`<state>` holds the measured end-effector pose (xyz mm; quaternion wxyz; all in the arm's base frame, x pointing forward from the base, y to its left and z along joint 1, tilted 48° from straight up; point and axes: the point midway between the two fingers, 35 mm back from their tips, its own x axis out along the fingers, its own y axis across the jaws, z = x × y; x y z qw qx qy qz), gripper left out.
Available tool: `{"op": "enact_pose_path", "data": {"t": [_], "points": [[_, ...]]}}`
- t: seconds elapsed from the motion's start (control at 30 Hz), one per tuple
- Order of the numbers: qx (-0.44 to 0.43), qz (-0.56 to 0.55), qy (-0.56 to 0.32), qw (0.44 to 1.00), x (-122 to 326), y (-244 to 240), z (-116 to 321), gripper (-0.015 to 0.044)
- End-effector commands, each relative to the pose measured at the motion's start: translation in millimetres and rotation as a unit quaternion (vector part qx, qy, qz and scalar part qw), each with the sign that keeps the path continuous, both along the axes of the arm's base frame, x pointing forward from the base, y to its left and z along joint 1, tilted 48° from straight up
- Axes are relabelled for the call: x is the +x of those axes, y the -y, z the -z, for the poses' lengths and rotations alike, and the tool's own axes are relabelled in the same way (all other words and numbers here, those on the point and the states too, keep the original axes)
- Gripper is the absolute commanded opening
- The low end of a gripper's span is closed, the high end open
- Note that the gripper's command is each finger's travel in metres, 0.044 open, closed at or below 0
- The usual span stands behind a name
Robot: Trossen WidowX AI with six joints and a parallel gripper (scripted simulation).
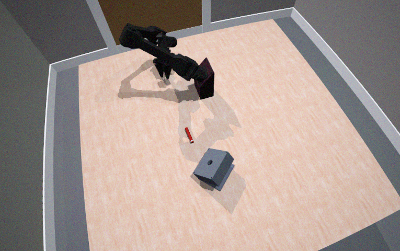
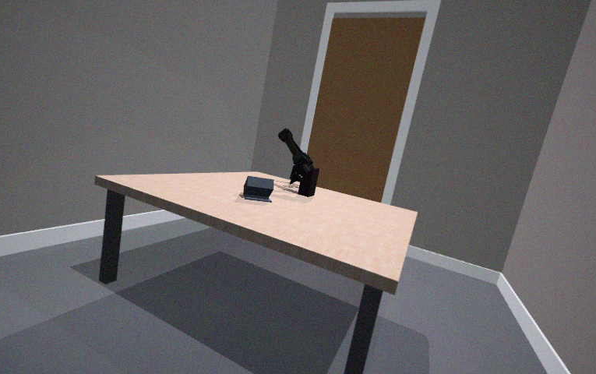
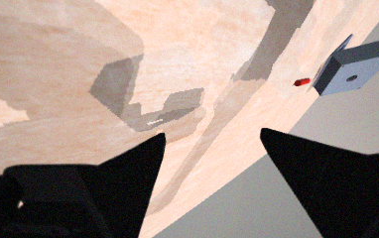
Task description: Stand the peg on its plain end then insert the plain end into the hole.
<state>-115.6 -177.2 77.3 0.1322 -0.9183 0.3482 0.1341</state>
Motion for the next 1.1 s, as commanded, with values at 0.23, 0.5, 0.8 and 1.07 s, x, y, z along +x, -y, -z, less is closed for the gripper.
{"op": "enact_pose_path", "data": {"t": [0.23, 0.5, 0.8, 1.07], "points": [[-0.001, -0.024, -0.014, 1.0, 2.3, 0.6, 3.1, 0.044], [-0.004, -0.061, -0.039, 0.997, 4.9, 1.7, 7.5, 0.044], [-0.03, -0.091, -0.095, 0.991, 1.2, 5.3, 6.7, 0.044], [-0.057, -0.124, -0.153, 0.979, -1.9, 9.1, 6.2, 0.044]]}}
